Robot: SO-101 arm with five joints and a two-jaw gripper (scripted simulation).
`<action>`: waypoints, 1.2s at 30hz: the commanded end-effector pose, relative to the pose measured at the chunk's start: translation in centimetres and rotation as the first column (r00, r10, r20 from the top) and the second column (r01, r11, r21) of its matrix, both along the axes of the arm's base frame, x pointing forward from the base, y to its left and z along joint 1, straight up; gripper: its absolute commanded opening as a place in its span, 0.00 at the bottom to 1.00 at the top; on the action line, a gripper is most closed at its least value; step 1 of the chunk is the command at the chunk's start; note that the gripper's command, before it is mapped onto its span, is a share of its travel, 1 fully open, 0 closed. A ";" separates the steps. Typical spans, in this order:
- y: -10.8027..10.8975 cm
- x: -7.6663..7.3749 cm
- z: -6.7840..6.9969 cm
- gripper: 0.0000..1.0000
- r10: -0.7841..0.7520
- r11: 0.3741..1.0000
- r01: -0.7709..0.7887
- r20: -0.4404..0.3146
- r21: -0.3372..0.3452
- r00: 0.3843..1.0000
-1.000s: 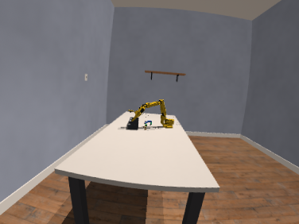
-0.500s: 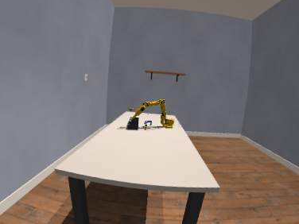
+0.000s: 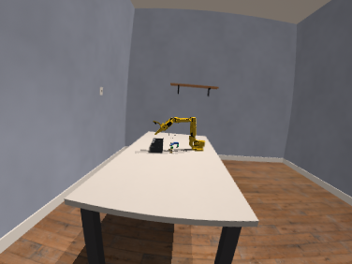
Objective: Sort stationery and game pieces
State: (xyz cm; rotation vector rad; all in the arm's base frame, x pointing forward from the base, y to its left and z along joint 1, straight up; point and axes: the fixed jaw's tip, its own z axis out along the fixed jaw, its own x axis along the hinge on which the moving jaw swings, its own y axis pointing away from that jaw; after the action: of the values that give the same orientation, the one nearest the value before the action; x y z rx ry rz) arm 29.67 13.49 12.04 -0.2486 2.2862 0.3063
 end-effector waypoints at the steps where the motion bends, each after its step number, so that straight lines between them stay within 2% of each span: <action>1: 0.2 0.0 2.3 1.00 0.000 0.999 -0.003 0.073 0.038 0.997; 12: -0.4 0.1 2.1 0.99 -0.004 1.000 0.003 0.066 0.017 0.998; 16: -2.2 0.2 1.3 0.94 -0.018 0.999 0.020 0.036 -0.047 0.999; 21: -6.5 0.0 -0.3 0.85 -0.049 0.983 0.040 -0.044 -0.181 0.998; 23: -6.5 0.0 -0.3 0.85 -0.049 0.983 0.040 -0.044 -0.181 0.998; 24: -7.5 -0.2 -0.6 0.82 -0.057 0.977 0.041 -0.067 -0.211 0.996; 27: -10.9 -1.1 -1.8 0.74 -0.080 0.954 0.032 -0.150 -0.299 0.985; 30: -14.2 -2.6 -2.9 0.65 -0.102 0.929 0.004 -0.248 -0.369 0.963; 33: -17.2 -4.6 -3.8 0.56 -0.117 0.911 -0.041 -0.352 -0.411 0.929; 36: -19.5 -6.8 -4.5 0.48 -0.120 0.902 -0.091 -0.449 -0.422 0.885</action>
State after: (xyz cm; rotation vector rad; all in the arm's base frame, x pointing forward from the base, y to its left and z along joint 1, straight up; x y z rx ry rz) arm 24.57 -3.29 6.72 -0.3769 2.7771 -0.1460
